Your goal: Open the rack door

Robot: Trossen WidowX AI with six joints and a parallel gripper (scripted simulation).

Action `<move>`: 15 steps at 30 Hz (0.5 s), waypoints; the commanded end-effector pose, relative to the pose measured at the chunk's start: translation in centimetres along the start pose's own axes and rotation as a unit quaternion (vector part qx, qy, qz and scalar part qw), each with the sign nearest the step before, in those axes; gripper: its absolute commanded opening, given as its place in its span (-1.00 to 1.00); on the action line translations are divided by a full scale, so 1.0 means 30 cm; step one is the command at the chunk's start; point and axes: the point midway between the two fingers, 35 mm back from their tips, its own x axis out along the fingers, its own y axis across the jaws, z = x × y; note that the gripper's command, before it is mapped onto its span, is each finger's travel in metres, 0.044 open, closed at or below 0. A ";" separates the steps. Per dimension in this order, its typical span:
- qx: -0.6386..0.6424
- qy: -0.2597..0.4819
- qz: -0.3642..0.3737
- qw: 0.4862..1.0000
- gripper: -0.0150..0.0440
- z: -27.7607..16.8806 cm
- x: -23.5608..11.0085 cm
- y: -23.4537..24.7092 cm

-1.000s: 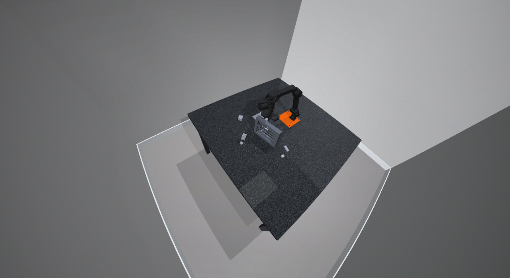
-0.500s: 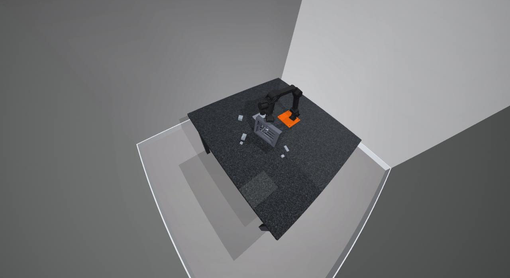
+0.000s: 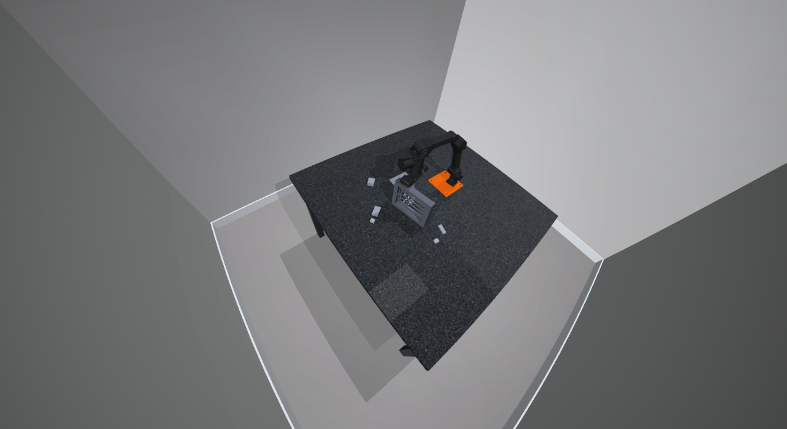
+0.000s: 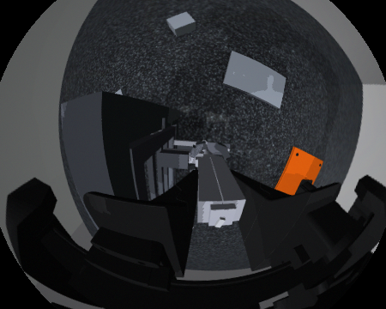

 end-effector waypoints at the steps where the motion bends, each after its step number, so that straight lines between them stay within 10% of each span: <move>1: 0.100 0.002 -0.003 0.995 -0.42 -0.001 0.008 0.000; 15: 0.209 0.002 -0.003 0.978 -0.42 -0.001 0.008 0.000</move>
